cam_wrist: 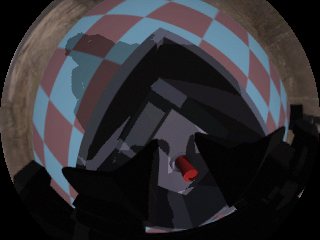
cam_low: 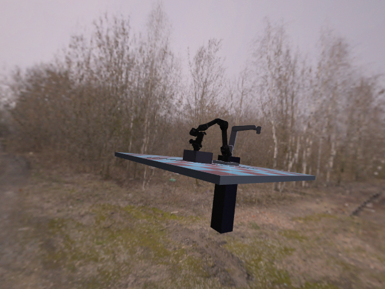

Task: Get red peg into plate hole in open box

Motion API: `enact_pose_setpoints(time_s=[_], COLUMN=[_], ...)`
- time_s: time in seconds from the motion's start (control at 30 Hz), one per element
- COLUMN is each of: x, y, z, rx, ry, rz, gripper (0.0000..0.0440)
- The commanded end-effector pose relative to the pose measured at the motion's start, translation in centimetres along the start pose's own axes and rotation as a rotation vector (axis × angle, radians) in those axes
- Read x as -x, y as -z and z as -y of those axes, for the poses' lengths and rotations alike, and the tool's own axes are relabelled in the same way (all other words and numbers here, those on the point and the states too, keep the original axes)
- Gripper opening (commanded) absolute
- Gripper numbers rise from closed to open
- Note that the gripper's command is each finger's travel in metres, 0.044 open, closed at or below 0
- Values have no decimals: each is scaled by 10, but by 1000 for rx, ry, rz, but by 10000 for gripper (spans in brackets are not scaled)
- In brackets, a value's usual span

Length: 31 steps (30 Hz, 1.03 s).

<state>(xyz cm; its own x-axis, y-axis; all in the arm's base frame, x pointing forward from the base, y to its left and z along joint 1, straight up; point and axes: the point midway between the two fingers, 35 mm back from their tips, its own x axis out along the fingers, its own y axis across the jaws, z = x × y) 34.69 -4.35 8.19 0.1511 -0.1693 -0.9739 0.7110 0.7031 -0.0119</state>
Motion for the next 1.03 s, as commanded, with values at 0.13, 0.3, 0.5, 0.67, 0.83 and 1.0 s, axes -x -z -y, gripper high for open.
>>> enact_pose_setpoints(time_s=[0.13,0.3,0.5,0.67,0.83,1.0], x=[8,16,32,46,50,50], y=[-10,-16,-24,-29,-31,-31], z=[-14,-27,-49,-68,-73,-74], rx=[24,28,43,66,73,74], ry=[-27,-63,-134,-193,-211,-213], rz=[-43,-74,-86,-82,-79,-78], gripper=[335,440,440,440,440,440])
